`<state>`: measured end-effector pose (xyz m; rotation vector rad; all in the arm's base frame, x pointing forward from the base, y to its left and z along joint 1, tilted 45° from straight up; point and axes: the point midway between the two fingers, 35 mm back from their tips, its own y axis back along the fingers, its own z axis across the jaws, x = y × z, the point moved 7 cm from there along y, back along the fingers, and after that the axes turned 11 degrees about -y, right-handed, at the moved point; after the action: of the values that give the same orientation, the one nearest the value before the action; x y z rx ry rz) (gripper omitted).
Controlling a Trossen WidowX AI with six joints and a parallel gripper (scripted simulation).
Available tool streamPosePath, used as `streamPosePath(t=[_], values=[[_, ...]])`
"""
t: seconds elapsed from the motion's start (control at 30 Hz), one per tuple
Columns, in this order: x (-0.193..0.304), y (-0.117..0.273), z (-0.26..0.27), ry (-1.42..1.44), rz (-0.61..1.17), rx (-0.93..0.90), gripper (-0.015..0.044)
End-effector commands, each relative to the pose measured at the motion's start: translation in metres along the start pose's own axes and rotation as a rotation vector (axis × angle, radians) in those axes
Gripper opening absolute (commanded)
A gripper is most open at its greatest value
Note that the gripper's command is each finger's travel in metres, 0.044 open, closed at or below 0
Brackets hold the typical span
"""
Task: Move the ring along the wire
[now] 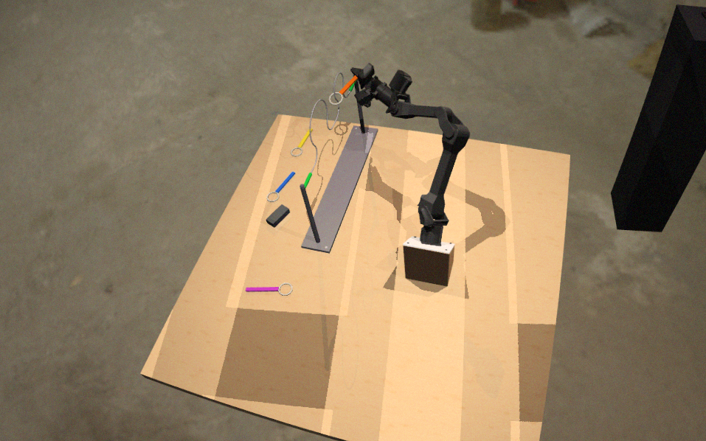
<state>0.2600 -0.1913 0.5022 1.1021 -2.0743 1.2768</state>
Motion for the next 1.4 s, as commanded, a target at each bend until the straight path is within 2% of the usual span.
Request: streamPosePath(t=[0.0,0.5,1.37], values=[[0.001,0.000,0.002,0.046,-0.012,0.025,-0.0150],[0.007,0.001,0.021,-0.010,0.001,0.003,-0.0150],[0.000,0.016,0.079,-0.457,0.102,-0.232,-0.0150]])
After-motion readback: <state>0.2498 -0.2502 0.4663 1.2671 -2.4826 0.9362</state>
